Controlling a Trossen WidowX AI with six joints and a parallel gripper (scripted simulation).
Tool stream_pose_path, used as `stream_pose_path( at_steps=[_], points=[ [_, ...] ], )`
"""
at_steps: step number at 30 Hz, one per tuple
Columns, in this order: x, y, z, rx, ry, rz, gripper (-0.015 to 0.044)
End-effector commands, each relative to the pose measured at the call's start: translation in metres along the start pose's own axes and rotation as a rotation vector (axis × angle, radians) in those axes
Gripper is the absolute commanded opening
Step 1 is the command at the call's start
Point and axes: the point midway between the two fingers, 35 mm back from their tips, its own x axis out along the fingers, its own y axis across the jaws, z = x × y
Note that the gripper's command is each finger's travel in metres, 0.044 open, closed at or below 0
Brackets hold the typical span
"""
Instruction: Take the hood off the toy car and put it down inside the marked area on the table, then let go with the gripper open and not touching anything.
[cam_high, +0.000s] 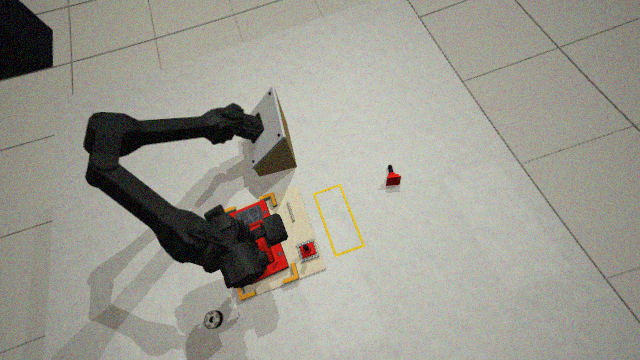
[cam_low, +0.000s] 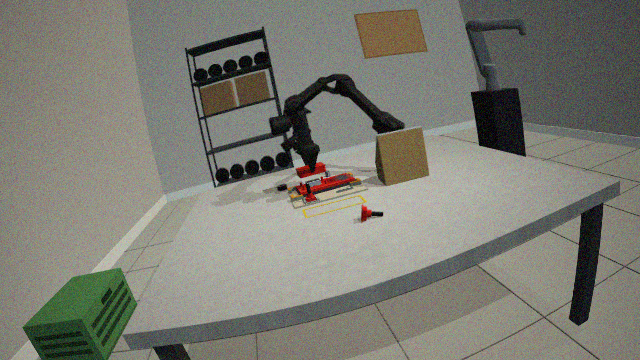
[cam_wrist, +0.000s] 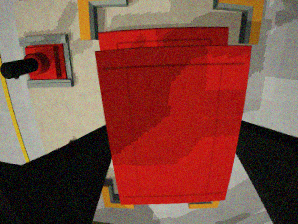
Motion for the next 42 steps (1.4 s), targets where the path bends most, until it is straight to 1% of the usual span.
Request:
stream_pose_path(
  at_steps=[1,5,6,10,28,42],
  points=[
    [-0.018,0.001,0.002,0.005,-0.009,0.005,0.0],
    [-0.029,0.001,0.001,0.005,-0.008,0.005,0.0],
    [-0.021,0.001,0.001,-0.001,-0.007,0.0,0.0],
    [-0.022,0.011,0.003,-0.001,-0.01,0.001,0.0],
    [-0.031,0.103,0.011,0.0,-0.026,0.009,0.0],
    [-0.034,0.176,0.004,0.002,-0.019,0.022,0.0]
  ],
)
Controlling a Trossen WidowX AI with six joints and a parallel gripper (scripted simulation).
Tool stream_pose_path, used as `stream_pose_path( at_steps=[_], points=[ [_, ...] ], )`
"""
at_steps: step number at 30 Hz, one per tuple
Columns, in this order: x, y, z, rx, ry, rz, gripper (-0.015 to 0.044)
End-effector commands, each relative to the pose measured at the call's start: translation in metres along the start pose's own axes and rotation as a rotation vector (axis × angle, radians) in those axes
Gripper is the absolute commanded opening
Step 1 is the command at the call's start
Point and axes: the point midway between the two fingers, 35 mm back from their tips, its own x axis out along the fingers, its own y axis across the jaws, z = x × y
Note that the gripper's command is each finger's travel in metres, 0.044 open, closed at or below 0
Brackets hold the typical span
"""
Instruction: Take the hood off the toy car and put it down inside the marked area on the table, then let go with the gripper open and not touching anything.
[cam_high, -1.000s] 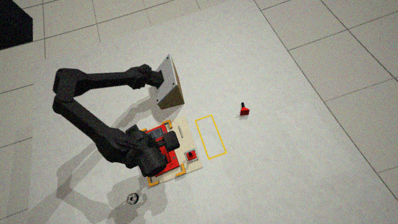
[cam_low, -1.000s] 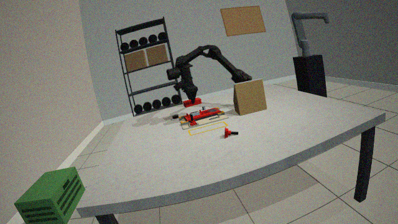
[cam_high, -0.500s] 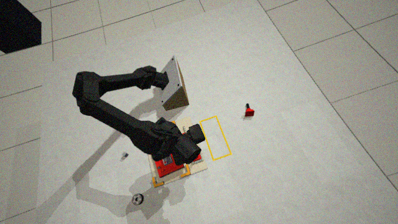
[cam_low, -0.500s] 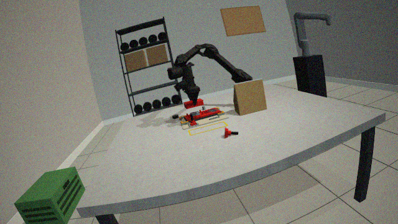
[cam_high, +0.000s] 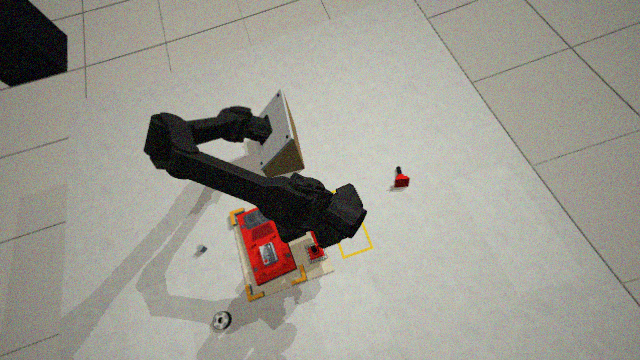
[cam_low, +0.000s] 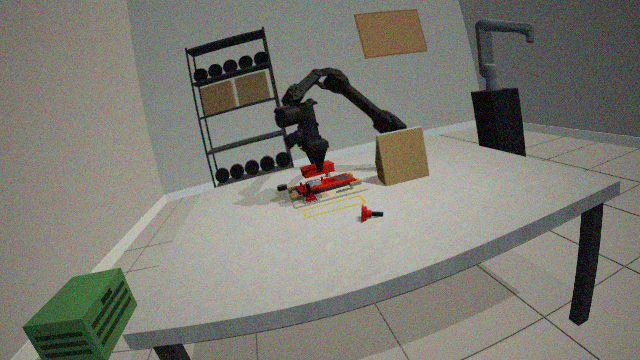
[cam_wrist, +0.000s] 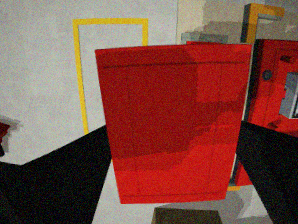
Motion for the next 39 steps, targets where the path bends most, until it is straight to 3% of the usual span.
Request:
stream_pose_path(
  at_steps=[1,10,39],
  points=[
    [-0.002,0.02,-0.002,0.008,-0.002,0.008,0.0],
    [0.001,0.062,-0.013,0.012,0.005,0.006,0.0],
    [0.018,0.064,-0.012,0.012,0.004,0.006,0.0]
  ],
)
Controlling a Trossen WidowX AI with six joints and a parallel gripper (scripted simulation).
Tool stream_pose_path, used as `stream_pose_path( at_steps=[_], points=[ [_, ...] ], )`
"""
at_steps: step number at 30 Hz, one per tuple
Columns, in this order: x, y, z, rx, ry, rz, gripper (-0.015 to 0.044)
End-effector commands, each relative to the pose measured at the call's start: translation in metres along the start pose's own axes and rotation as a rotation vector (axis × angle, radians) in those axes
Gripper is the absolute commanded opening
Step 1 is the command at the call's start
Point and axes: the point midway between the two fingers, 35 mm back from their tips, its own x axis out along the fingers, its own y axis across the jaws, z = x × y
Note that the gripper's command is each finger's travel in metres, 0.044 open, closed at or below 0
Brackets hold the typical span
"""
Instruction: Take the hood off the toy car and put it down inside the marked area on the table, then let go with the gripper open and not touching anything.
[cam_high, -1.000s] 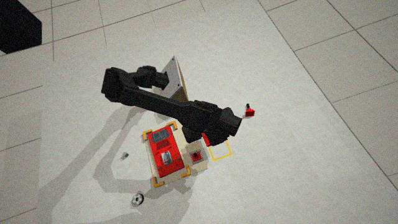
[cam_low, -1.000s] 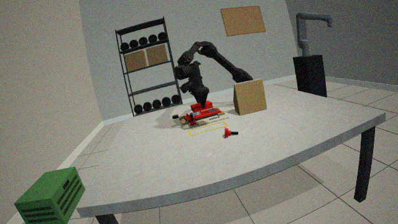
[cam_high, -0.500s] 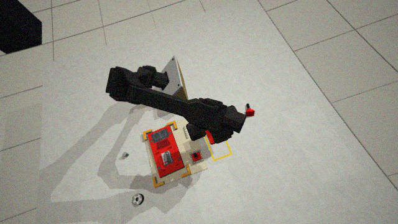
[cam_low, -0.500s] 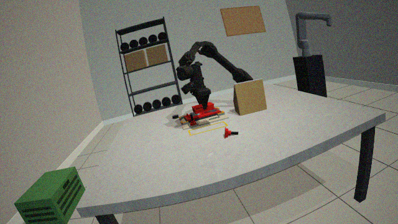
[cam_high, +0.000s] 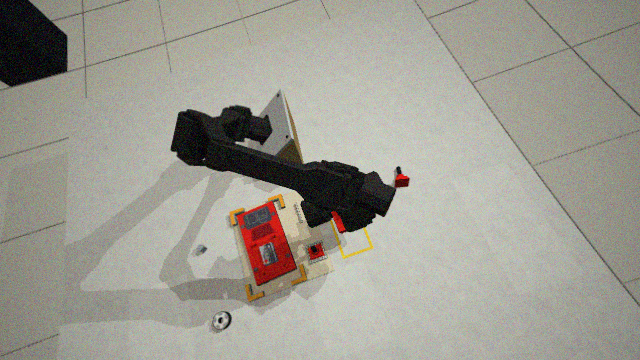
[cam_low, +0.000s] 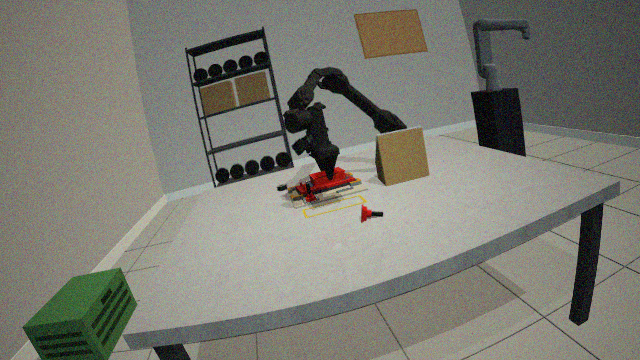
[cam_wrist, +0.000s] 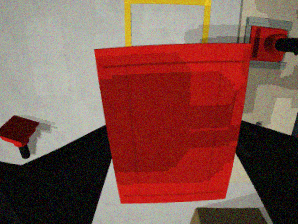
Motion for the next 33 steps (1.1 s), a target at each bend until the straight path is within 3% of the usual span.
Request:
stream_pose_path(
  at_steps=[1,33],
  points=[
    [0.003,0.0,0.0,-0.006,-0.002,-0.004,0.0],
    [0.026,-0.001,0.001,-0.006,-0.003,-0.005,0.0]
  ],
)
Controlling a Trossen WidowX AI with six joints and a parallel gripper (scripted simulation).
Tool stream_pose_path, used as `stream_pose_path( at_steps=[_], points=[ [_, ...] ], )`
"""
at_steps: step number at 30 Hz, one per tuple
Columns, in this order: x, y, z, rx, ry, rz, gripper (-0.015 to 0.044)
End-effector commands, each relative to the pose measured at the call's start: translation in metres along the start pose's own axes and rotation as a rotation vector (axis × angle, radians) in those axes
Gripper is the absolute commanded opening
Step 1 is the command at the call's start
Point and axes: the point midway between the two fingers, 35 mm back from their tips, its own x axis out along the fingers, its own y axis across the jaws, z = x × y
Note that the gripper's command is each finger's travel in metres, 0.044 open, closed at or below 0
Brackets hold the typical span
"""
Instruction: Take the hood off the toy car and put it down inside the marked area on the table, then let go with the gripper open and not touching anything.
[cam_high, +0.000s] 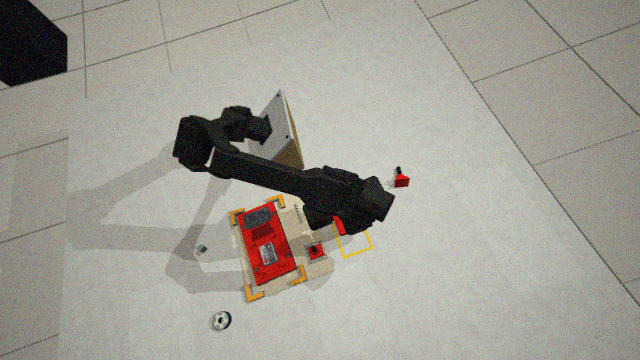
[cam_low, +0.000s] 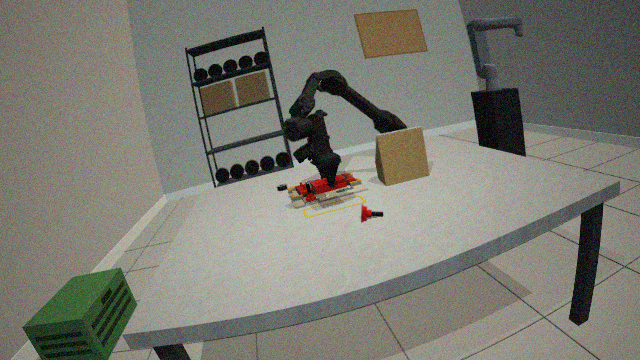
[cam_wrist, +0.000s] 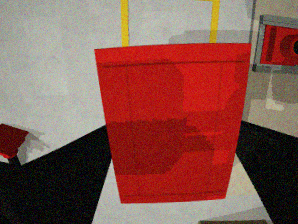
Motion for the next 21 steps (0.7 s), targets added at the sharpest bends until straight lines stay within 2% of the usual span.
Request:
stream_pose_path(
  at_steps=[1,21],
  points=[
    [0.003,-0.001,0.0,-0.006,-0.002,-0.005,0.0],
    [0.017,-0.001,-0.001,-0.006,-0.002,-0.006,0.0]
  ],
)
